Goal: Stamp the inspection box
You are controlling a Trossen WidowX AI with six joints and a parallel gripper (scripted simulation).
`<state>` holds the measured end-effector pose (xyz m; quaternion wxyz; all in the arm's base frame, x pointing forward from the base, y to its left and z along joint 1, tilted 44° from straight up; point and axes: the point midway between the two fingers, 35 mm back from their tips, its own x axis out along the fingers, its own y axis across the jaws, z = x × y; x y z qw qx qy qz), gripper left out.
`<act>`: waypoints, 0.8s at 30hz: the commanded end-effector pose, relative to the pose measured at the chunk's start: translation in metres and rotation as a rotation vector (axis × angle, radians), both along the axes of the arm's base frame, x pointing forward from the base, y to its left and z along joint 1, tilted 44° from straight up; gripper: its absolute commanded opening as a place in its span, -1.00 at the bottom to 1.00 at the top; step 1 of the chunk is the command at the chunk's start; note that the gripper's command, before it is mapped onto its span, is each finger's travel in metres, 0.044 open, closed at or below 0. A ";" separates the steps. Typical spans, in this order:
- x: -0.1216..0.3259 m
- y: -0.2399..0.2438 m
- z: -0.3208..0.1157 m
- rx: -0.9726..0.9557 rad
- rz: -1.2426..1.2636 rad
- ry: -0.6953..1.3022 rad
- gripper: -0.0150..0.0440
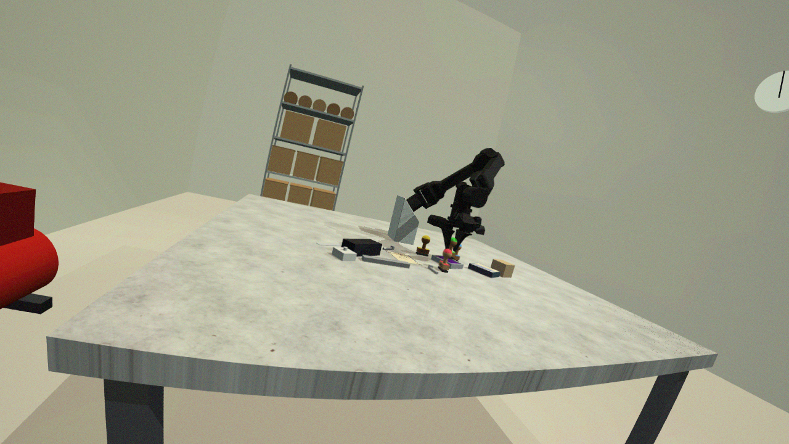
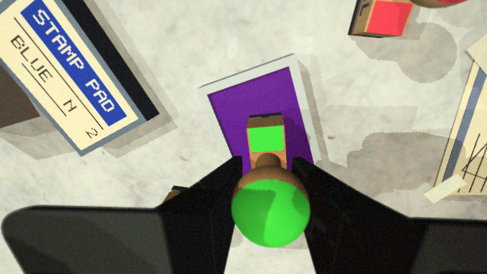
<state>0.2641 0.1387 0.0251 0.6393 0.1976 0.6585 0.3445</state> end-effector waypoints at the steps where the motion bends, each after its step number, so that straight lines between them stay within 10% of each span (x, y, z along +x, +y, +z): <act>1: -0.001 0.002 -0.002 0.004 -0.005 0.006 -0.49; 24: -0.002 0.007 -0.006 0.006 0.000 0.001 -0.49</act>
